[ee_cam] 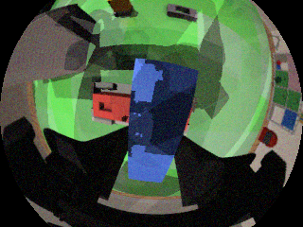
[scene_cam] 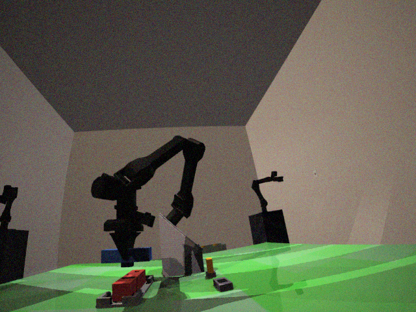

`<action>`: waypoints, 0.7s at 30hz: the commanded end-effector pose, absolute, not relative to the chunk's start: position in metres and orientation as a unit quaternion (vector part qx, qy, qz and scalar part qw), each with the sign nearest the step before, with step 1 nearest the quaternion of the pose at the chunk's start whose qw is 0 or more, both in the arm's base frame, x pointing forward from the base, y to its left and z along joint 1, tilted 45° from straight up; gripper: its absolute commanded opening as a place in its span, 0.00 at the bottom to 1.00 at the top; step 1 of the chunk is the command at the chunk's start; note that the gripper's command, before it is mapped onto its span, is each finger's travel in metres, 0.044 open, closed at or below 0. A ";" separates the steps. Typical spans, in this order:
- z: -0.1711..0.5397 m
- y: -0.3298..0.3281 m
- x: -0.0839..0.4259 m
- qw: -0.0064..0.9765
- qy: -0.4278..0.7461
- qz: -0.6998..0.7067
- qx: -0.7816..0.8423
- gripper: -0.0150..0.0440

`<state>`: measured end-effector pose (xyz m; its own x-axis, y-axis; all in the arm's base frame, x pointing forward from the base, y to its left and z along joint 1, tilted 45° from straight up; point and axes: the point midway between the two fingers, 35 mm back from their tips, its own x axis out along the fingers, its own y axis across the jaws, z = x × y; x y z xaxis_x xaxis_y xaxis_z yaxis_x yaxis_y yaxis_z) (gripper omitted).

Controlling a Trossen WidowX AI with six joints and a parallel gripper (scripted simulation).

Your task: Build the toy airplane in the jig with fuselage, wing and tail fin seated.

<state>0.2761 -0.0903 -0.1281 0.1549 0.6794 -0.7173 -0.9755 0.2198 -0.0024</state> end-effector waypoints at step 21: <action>-0.152 -0.066 0.280 0.721 0.304 0.575 -0.239 0.58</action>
<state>0.2799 -0.0680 -0.1503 0.1514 0.6817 -0.7158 -0.9761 0.2175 0.0006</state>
